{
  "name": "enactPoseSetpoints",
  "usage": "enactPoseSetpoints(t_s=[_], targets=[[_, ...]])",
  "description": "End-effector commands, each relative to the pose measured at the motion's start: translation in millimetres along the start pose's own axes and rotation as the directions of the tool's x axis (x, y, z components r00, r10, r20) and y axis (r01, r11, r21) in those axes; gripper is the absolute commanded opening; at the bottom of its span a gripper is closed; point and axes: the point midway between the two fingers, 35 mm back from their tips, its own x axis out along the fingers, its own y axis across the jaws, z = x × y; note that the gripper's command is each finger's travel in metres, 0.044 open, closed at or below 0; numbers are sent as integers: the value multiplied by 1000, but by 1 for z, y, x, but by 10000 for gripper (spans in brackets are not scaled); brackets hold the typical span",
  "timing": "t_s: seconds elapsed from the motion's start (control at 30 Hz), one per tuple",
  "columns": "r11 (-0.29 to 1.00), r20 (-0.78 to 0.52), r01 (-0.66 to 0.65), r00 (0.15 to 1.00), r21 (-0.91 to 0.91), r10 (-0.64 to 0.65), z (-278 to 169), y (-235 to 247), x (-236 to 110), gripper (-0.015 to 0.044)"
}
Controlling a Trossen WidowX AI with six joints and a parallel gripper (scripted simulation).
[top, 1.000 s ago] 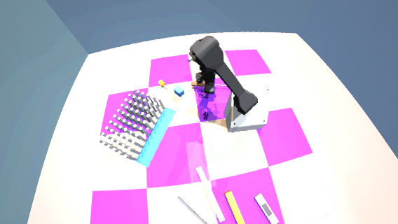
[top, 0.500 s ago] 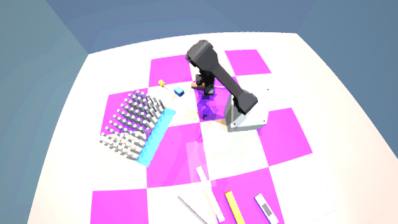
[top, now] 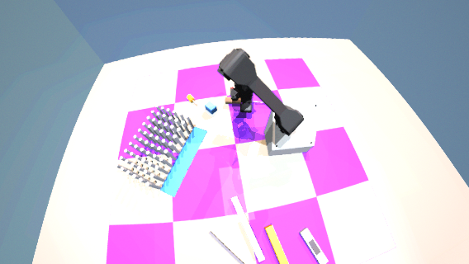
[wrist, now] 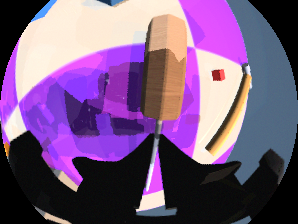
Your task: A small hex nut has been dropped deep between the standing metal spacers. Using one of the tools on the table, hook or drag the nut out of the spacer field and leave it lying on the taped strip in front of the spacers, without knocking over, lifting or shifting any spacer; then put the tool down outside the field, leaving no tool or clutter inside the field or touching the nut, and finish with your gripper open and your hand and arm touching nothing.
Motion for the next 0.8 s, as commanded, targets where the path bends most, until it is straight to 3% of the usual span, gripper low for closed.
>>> enactPoseSetpoints(t_s=[0.0,0.03,0.6,0.67,0.77], targets=[[1000,0,-2,1000,0,2,-1,3,4,0],[1000,0,-1,1000,0,1,-1,3,4,0],[1000,0,3,1000,1,-3,0,0,0,440],[1000,0,7,1000,1,-7,1,-4,-8,440],[1000,-2,20,1000,2,-20,3,-18,-47,440]])
